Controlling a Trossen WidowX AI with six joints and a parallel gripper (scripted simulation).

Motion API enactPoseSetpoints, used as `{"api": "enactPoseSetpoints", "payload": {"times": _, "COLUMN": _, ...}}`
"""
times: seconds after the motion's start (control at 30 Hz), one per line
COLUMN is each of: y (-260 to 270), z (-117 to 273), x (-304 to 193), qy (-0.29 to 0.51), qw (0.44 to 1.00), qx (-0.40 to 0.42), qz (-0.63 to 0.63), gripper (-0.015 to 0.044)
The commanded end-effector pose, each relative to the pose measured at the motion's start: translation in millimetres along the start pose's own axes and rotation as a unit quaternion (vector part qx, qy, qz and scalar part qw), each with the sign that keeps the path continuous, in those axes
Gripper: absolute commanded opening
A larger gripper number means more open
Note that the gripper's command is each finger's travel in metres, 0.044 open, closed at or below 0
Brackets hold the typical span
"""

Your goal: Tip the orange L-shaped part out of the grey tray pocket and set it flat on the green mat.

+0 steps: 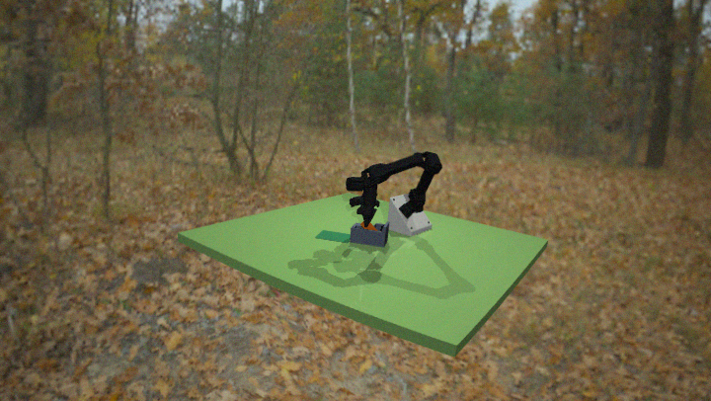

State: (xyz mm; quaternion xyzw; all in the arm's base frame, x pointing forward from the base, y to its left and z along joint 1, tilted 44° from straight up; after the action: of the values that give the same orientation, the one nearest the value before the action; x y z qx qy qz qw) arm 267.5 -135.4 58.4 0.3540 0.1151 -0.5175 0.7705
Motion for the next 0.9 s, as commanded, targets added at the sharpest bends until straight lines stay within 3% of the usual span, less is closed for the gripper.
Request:
{"api": "enactPoseSetpoints", "payload": {"times": 0.0, "y": 0.5, "z": 5.6, "x": -0.3, "qy": 0.0, "qw": 1.0, "qx": -0.001, "qz": 0.002, "gripper": 0.0}}
{"api": "enactPoseSetpoints", "payload": {"times": 0.87, "y": 0.2, "z": 47.1, "x": -0.2, "qy": 0.001, "qw": 1.0, "qx": -0.001, "qz": 0.0, "gripper": 0.0}}
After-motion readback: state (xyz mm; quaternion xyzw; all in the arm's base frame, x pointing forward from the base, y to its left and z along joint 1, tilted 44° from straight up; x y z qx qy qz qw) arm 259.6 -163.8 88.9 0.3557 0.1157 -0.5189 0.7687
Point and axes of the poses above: the point midway between the two fingers, 35 mm back from their tips, its own z axis back along the fingers, its own y axis across the jaws, x = y × z, the point moved 7 cm from there along z, back along the fingers, and after that the axes turned 11 degrees about z, right-handed, at the moved point
